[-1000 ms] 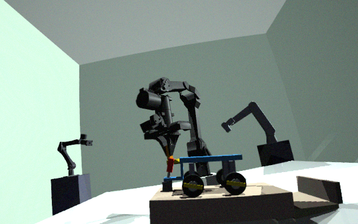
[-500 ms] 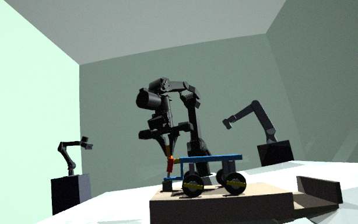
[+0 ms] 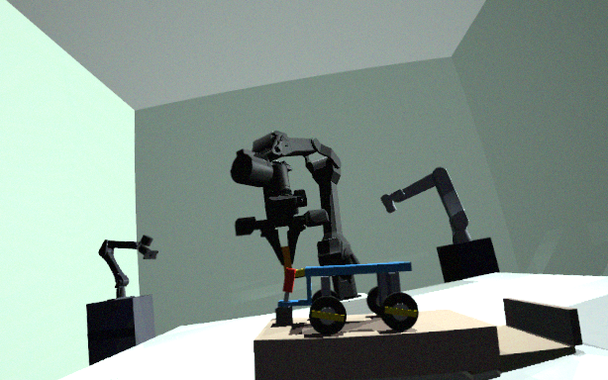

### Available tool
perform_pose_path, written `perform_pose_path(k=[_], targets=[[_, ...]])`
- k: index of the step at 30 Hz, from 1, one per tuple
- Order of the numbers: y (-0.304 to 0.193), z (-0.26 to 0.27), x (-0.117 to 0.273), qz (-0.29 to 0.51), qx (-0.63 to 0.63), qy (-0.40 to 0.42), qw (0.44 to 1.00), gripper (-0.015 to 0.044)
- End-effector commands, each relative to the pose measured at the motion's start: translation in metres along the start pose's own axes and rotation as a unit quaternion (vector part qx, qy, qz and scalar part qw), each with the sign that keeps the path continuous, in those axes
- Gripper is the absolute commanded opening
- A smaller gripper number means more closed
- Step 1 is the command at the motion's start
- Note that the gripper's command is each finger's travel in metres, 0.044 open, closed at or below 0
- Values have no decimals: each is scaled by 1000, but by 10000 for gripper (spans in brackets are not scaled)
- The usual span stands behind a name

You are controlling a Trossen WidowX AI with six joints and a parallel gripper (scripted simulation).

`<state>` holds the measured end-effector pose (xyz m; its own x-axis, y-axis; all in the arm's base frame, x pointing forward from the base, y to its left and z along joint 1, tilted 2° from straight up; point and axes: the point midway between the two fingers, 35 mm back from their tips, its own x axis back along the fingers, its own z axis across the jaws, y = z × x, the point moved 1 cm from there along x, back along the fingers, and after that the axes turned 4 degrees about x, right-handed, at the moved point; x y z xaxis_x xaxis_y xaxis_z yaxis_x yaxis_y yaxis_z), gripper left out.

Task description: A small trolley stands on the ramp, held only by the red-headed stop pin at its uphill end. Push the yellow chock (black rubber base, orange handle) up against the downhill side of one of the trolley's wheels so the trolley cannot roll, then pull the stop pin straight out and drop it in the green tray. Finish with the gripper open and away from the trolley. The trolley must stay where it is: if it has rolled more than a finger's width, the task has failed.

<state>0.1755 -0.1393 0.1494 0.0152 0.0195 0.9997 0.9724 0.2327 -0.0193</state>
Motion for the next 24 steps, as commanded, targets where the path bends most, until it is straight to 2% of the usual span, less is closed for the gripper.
perform_pose_path(k=[1,12,24], targets=[[0,1,0,-3,61,1,998,0],[0,0,0,-3,250,1,968,0],[1,0,0,-4,444,2,896,0]])
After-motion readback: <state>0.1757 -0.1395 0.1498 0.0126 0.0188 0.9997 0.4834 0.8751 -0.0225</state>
